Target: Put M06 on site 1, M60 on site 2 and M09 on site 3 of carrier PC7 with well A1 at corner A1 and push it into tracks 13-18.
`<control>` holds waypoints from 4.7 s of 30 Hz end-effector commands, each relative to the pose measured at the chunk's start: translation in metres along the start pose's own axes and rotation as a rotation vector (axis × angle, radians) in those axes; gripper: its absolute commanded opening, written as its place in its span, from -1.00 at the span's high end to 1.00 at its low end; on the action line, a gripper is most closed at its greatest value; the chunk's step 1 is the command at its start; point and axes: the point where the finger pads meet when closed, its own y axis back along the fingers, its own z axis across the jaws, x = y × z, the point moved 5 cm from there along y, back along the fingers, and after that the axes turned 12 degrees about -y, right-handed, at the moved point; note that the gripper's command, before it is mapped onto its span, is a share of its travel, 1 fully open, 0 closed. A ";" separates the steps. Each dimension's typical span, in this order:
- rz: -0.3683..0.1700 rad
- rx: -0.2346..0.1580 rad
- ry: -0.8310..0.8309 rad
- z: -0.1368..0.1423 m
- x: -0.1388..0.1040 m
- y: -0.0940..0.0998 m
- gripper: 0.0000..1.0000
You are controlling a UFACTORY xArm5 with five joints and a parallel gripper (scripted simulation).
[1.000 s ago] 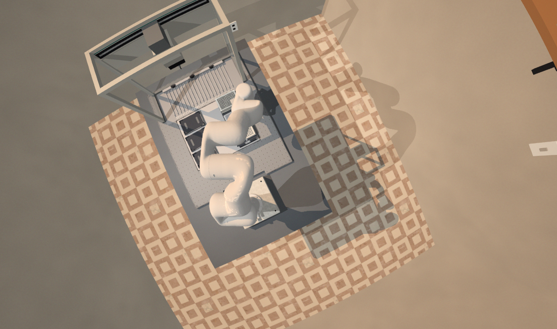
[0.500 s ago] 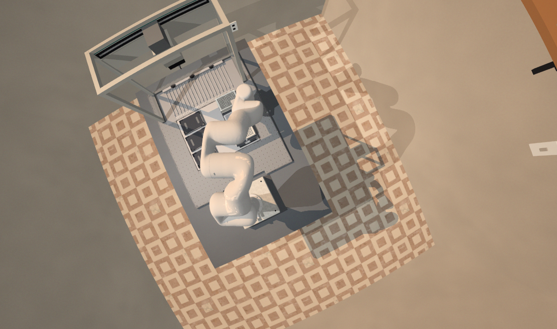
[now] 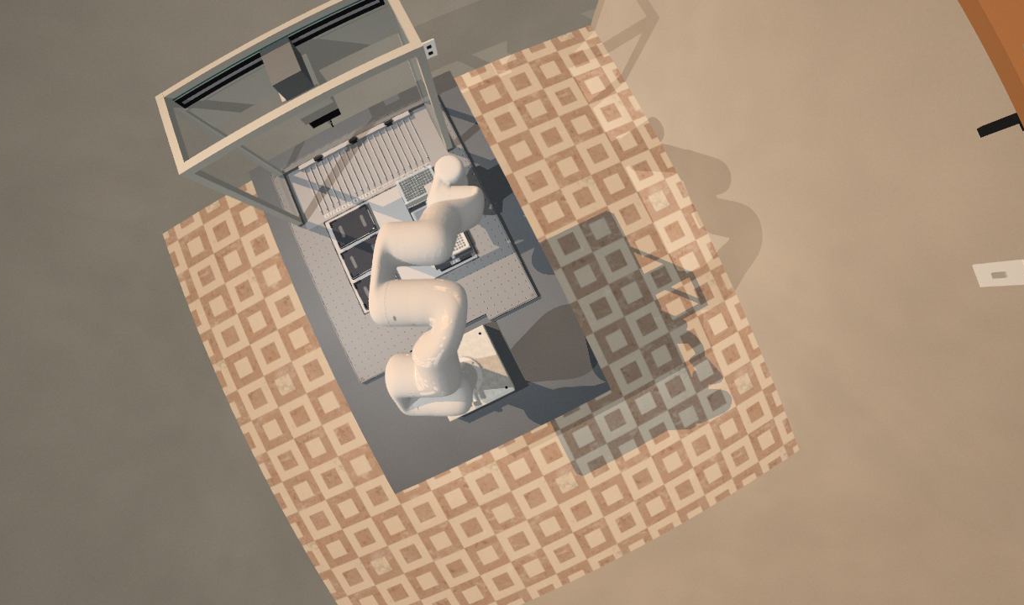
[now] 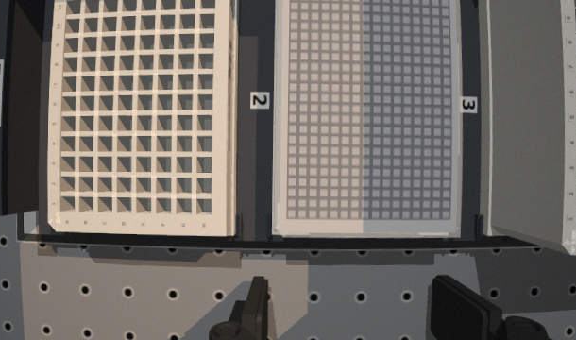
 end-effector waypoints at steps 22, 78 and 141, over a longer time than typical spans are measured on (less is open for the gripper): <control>0.008 -0.006 0.000 -0.001 0.009 0.002 -1.00; 0.008 -0.006 0.000 -0.003 0.017 0.002 -1.00; 0.008 -0.006 0.000 0.001 -0.001 0.040 -1.00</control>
